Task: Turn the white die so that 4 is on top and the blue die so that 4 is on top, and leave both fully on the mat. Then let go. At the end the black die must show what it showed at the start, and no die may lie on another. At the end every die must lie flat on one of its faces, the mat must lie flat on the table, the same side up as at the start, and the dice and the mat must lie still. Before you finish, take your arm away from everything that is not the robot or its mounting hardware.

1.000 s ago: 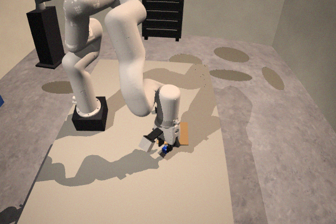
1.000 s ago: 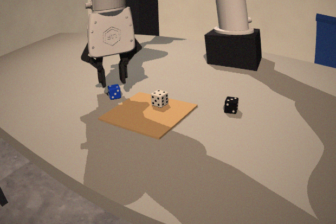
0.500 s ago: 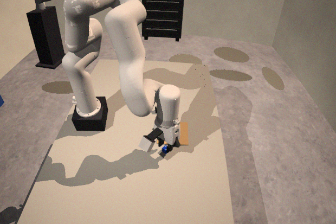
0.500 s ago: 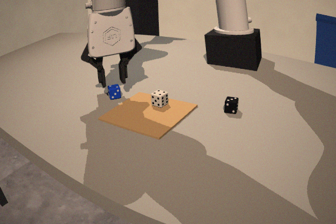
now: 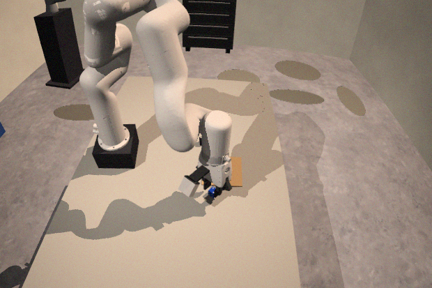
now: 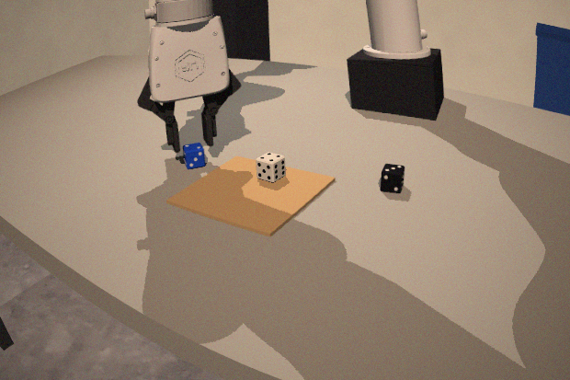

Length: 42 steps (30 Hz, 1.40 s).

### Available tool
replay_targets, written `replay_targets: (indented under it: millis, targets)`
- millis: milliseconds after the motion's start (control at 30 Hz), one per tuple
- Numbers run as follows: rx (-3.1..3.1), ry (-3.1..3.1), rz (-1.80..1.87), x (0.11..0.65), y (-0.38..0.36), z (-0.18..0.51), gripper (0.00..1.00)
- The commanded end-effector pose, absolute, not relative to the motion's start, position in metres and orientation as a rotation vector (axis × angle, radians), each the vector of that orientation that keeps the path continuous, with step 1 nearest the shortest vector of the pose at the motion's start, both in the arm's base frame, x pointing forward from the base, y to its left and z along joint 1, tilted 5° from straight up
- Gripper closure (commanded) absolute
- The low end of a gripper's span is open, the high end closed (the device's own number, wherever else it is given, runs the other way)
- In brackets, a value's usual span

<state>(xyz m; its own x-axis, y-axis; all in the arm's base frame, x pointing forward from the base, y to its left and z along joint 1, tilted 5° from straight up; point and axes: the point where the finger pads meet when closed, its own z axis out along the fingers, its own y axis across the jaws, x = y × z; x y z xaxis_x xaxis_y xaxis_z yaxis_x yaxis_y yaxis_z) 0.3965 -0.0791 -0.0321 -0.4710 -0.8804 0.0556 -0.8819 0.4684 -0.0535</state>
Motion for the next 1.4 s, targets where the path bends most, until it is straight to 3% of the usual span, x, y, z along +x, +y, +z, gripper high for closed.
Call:
replay_targets:
  millis: [0,1367]
  targets:
    - [1.606,-2.676,0.12,0.398,-0.08,-0.038,0.58]
    - [1.606,-2.676,0.12,0.398,-0.081,-0.054,0.58]
